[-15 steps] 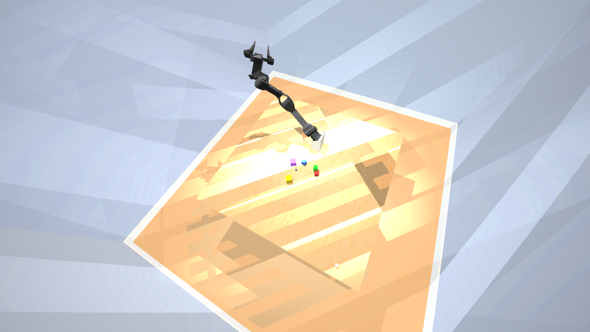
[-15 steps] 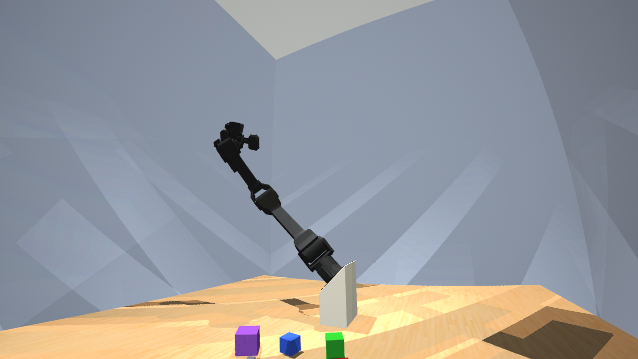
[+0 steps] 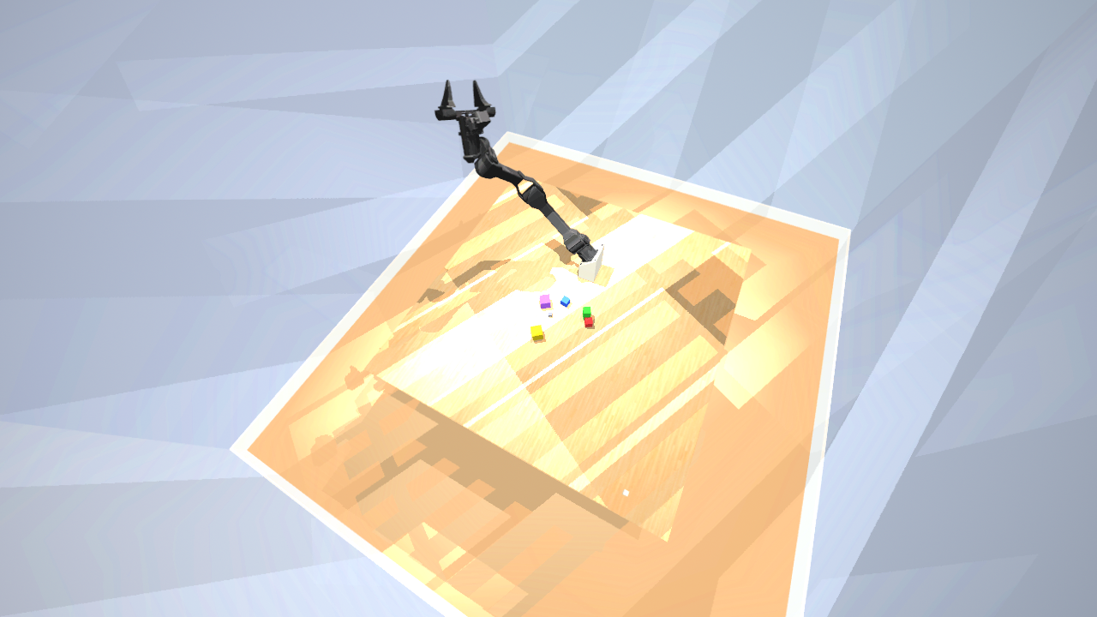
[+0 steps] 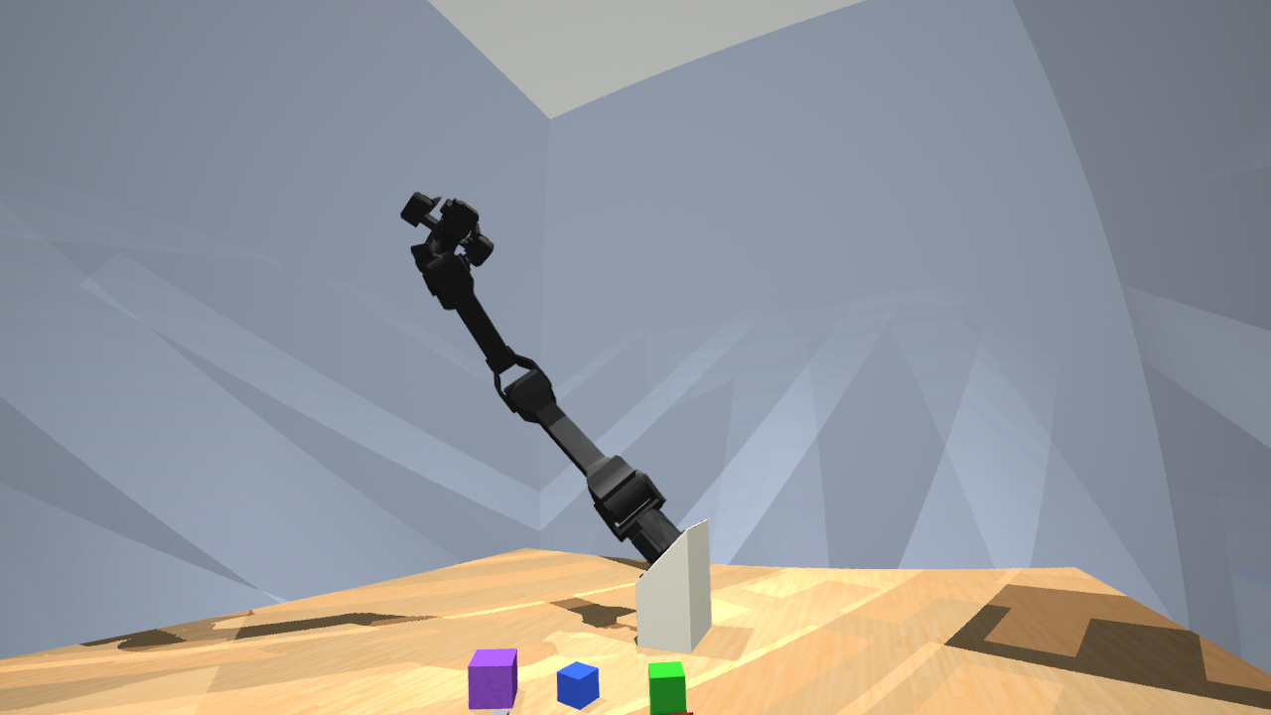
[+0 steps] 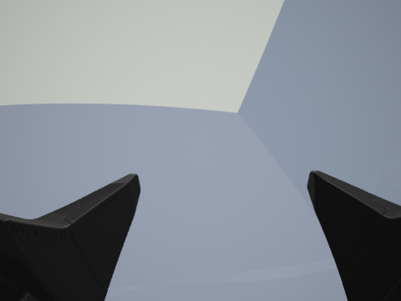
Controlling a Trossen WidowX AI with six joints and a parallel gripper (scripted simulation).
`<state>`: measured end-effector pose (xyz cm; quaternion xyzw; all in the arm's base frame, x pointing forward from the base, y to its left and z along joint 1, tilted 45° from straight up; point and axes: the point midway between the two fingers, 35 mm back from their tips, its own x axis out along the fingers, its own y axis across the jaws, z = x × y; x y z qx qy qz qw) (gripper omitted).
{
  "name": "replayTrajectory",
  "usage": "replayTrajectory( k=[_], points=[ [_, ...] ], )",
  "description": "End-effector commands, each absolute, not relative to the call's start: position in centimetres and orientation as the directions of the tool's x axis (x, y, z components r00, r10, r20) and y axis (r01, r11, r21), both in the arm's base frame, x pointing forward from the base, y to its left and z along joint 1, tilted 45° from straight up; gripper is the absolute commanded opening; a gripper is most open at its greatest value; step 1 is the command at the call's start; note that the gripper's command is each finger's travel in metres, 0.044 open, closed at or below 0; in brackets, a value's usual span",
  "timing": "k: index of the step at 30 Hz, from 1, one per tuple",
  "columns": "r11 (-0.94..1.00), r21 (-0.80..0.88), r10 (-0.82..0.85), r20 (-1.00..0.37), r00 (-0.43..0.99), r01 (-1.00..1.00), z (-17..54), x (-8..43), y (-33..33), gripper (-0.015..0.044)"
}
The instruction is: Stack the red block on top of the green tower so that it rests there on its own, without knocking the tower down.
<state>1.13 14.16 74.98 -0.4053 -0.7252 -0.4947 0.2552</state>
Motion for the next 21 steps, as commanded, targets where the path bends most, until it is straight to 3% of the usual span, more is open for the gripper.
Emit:
replayTrajectory(
  k=[1,6,12,21],
  points=[
    [0.344,0.229,0.426,0.826,-0.368,0.911,74.0,7.3,18.6,0.0440],
    [0.481,-0.155,0.529,0.836,-0.144,0.863,71.4,14.5,23.8,0.0440],
    [0.552,-0.552,0.634,0.765,0.116,0.624,66.2,22.2,29.3,0.0440],
    [0.494,-0.856,0.729,0.503,0.464,0.152,54.9,31.7,35.8,0.0440]
  ],
)
